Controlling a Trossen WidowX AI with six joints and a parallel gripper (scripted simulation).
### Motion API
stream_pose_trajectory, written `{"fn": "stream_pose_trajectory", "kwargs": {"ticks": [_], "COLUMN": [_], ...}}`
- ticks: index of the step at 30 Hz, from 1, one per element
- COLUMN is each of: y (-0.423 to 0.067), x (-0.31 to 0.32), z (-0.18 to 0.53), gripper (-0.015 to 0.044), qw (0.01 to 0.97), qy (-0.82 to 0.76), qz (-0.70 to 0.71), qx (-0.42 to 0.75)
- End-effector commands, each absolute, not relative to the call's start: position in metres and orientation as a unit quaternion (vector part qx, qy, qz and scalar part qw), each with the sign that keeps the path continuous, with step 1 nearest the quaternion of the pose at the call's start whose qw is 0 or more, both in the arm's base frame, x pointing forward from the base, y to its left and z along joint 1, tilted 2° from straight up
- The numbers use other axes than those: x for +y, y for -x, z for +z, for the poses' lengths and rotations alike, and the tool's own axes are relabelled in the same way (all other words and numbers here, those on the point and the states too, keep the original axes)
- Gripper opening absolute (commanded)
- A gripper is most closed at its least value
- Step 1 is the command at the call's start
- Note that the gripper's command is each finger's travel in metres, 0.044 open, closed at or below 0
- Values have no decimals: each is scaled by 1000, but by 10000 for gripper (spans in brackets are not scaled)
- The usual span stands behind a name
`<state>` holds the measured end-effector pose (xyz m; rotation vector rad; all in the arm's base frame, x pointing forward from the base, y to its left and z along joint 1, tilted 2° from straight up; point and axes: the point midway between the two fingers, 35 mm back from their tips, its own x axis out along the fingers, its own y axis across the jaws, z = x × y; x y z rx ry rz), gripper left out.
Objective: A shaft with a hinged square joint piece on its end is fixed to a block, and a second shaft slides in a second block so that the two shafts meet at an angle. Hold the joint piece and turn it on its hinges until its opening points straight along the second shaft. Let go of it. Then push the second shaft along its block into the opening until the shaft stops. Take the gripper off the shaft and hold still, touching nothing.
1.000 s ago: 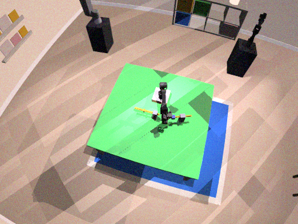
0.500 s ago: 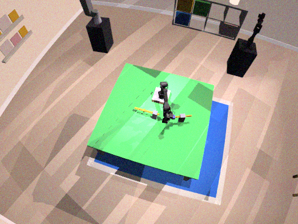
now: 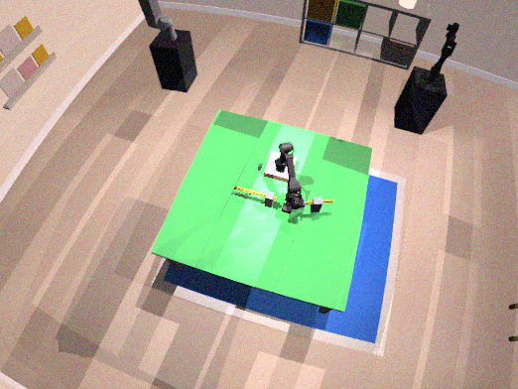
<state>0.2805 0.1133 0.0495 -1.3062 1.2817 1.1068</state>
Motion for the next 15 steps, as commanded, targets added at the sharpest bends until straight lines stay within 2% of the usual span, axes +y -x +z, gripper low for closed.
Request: {"fn": "stream_pose_trajectory", "kwargs": {"ticks": [1, 13, 15], "y": [-280, -280, -280], "x": [113, 113, 113], "z": [50, 50, 50], "gripper": [0, 0, 53], "qw": [480, 480, 480], "qy": [535, 536, 536], "qz": [449, 452, 452], "qx": [531, 527, 527]}}
